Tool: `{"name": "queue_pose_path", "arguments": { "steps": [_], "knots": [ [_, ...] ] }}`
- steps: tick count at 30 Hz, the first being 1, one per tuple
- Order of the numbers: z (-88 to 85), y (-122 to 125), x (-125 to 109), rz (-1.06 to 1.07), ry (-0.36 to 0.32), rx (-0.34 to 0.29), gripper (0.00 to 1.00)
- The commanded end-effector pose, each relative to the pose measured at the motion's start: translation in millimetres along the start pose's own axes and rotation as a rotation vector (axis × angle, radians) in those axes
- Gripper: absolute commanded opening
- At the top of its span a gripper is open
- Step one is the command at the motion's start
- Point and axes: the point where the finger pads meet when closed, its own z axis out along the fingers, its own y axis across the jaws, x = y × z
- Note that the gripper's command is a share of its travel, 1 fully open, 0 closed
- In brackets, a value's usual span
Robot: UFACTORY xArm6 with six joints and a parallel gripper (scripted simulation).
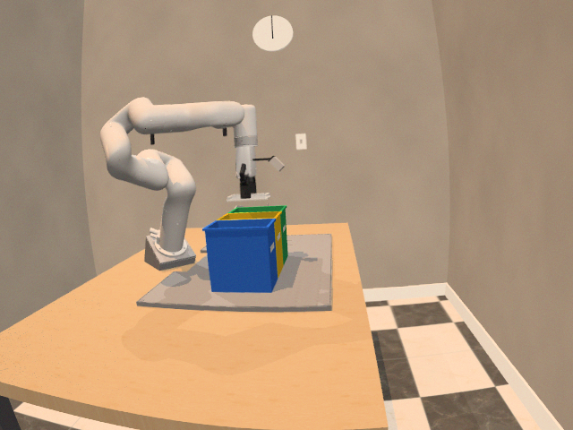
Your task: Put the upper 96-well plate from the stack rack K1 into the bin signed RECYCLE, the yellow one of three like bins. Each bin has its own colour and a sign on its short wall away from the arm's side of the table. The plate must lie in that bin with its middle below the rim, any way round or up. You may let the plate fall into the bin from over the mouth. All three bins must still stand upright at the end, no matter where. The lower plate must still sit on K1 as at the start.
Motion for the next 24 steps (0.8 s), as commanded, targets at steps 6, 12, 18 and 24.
{"name": "queue_pose_path", "arguments": {
  "steps": [6,12,18,24],
  "knots": [
    [0.3,22.3,5.2,0.000,0.001,0.004,0.00],
    [1.2,42.0,9.1,0.000,0.001,0.004,0.00],
    [1.7,56.4,11.9,0.000,0.001,0.003,0.00],
    [1.7,56.3,12.0,0.000,0.001,0.003,0.00]
  ]
}}
